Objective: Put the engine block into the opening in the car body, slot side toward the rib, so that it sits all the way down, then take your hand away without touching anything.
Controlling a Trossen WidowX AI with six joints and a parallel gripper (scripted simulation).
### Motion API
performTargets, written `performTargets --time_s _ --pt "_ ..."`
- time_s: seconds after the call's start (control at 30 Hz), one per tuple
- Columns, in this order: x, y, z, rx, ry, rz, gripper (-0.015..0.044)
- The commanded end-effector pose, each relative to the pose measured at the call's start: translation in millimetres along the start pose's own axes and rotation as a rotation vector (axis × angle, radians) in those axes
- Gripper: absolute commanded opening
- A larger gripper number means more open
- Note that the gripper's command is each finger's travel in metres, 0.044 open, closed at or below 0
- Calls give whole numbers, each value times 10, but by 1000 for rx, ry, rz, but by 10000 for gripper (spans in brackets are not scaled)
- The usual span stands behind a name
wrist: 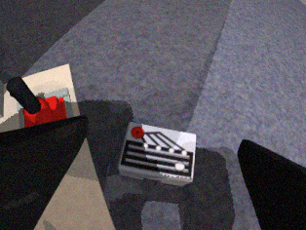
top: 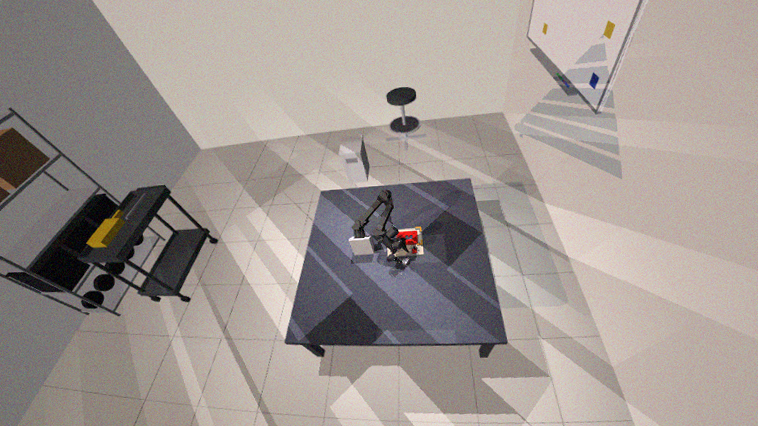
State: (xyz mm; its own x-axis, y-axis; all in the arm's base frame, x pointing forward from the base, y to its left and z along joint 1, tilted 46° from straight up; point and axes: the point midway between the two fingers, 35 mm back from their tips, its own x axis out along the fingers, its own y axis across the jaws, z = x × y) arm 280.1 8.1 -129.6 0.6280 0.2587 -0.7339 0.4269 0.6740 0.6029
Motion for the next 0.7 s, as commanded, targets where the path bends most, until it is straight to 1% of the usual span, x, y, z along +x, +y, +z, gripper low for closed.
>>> performTargets --time_s 0.0,0.27,0.53,0.67 --pt "85 -24 101 -106 20 -4 440" --pt "245 -129 216 -358 114 -22 440" --pt "347 -178 329 -596 224 6 440" --pt "271 -304 427 -507 227 -4 440"
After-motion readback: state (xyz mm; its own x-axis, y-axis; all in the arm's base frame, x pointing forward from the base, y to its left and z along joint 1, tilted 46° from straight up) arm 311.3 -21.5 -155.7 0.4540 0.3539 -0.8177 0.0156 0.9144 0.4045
